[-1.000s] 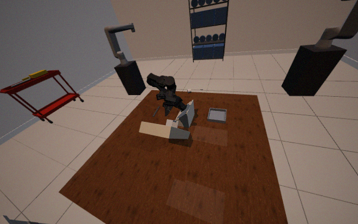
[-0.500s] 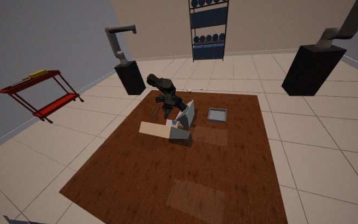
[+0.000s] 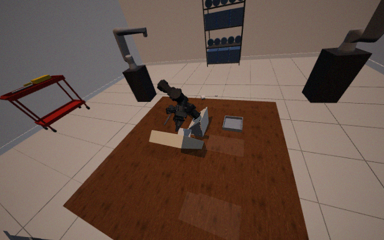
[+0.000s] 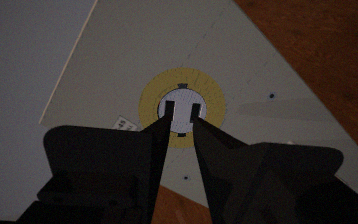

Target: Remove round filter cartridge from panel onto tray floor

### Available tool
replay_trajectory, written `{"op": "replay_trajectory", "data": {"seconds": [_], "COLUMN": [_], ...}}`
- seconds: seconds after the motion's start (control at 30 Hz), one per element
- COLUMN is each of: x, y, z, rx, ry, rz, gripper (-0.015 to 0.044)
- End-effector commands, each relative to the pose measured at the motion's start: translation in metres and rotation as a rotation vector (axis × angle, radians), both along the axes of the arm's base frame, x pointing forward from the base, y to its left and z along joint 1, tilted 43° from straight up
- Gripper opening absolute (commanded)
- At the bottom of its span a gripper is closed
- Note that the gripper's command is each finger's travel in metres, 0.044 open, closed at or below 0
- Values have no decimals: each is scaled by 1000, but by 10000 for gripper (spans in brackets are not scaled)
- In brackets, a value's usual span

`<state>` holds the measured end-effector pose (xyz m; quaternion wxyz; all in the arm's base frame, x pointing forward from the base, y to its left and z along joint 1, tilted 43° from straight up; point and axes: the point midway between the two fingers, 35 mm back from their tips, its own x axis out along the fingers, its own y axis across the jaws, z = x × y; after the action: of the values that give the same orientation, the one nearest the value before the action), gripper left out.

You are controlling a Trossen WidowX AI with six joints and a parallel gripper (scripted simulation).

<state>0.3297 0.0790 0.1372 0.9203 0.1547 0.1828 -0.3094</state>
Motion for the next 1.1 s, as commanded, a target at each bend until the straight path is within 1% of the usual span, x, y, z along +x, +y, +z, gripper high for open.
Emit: {"op": "replay_trajectory", "data": {"seconds": [0.0, 1.07], "x": [4, 11], "y": [-4, -9], "z": [-4, -7], "rx": [-3, -5], "ry": [5, 2], "rz": [4, 5], "gripper": [91, 91]}}
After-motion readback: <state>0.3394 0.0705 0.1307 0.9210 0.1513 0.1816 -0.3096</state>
